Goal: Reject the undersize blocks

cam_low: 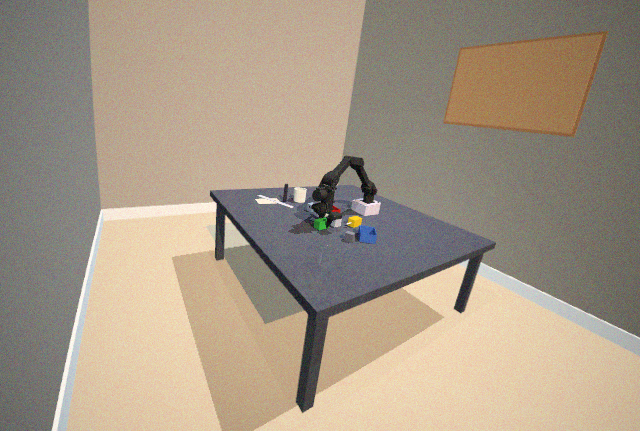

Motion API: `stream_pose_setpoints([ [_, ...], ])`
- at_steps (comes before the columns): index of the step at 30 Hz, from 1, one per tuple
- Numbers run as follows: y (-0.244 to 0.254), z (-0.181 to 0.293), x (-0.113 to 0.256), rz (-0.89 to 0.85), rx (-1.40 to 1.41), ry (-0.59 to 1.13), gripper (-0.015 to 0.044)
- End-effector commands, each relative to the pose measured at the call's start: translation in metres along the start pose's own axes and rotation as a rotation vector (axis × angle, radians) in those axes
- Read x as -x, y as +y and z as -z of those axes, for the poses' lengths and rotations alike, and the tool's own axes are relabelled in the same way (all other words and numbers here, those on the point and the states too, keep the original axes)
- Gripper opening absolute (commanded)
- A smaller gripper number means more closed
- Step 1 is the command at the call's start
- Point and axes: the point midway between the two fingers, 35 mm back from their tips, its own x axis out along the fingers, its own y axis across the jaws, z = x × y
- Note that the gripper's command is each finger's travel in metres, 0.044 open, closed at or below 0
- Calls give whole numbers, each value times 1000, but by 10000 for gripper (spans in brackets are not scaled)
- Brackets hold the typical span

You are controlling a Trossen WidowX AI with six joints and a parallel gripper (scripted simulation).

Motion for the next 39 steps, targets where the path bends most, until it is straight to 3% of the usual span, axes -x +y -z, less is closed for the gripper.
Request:
stream_pose_setpoints([
  [1,1,-6,6,1,1,-16,0],
  [39,0,-1,6,1,1,-16,0],
])
